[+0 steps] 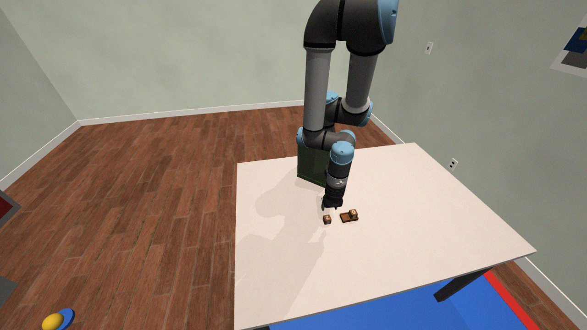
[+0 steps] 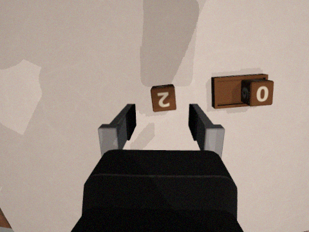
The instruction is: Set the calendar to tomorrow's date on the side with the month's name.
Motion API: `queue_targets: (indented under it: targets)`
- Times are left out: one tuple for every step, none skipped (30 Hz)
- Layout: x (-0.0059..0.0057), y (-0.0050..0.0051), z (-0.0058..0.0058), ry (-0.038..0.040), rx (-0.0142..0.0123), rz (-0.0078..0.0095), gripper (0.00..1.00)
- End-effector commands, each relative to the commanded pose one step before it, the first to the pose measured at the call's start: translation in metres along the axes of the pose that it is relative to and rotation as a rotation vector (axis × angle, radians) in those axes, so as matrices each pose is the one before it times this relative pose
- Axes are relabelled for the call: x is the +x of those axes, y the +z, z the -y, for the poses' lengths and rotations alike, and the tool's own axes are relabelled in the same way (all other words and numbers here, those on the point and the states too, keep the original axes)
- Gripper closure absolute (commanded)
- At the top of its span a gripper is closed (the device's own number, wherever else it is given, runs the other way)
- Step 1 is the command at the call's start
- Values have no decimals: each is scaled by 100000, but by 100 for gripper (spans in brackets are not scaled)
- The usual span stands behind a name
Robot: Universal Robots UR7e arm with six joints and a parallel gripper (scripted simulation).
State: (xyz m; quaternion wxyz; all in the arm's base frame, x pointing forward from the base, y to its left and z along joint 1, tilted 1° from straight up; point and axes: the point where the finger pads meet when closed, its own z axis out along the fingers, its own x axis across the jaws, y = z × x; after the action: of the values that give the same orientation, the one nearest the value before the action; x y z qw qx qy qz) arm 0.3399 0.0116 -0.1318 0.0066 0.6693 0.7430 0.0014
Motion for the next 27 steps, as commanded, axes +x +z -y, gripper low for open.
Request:
queue_targets:
  targets:
    - [157,176,429,13037,428,-145,0]
    - [16,20,40,3230,2,4,0]
    - [15,21,41,3446,2,6,0]
    - [12,18,33,2966,2,7,0]
    - [3,4,7,684,0,2,0]
    - [10,23,41,3842,5,24,0]
    - [8,15,24,2513,1,6,0]
    - [5,9,14,1508,1,4,0]
    - [10,20,30,3398,1,8,0]
    - [2,5,7,784,0,2,0]
    - [14,24,32,4126,0,-1,0]
    - [0,0,0,0,0,0,0]
    - [0,0,0,0,0,0,0]
    - [1,1,2,203,0,0,0]
    - [14,26,31,4457,0,-1,0]
    - [13,26,27,4568,1,-1,0]
    - [9,19,18,3421,0,-1,0]
    - [3,7,6,1238,0,0,0]
    - [8,17,13,3104,0,-1,0]
    - [4,9,6,1626,0,-1,0]
    - [8,18,11,3288,0,-1,0]
    - [3,8,4,1494,0,0,0]
    - [8,19,8,3384,1,-1,0]
    - [3,8,2,1429,0,0,0]
    - [8,19,4,3467,1,-1,0]
    - [3,7,1,1357,0,0,0]
    - [8,19,1,3535,1,-1,0]
